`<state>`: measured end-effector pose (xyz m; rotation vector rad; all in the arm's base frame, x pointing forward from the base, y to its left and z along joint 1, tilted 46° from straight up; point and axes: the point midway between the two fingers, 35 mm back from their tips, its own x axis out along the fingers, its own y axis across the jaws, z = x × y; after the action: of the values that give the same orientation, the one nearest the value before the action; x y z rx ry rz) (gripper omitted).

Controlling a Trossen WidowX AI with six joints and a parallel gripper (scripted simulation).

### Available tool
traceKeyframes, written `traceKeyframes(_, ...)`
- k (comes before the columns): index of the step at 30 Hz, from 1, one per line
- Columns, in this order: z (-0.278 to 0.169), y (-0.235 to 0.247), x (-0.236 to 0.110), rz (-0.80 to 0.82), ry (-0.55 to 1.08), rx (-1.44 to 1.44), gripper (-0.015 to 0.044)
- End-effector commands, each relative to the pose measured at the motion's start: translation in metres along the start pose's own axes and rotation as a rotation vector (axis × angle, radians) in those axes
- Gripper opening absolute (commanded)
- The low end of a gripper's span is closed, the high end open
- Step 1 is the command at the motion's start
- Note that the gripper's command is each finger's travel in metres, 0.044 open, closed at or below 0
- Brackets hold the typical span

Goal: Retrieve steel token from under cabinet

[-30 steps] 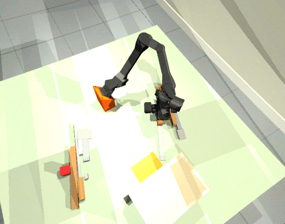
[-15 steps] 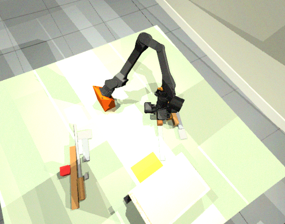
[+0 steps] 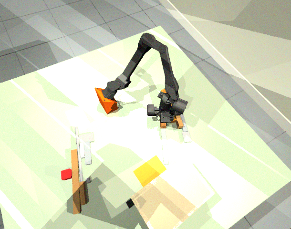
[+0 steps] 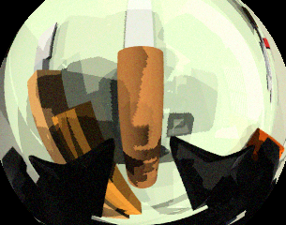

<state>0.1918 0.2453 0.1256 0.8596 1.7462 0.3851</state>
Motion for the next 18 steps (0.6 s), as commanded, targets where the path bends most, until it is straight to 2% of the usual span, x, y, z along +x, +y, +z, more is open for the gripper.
traceKeyframes(1,-0.0034,0.0013,0.0032,0.002,0.004,-0.004,0.027)
traceKeyframes(18,-0.0004,0.0004,0.0007,0.001,-0.002,0.0,0.0163)
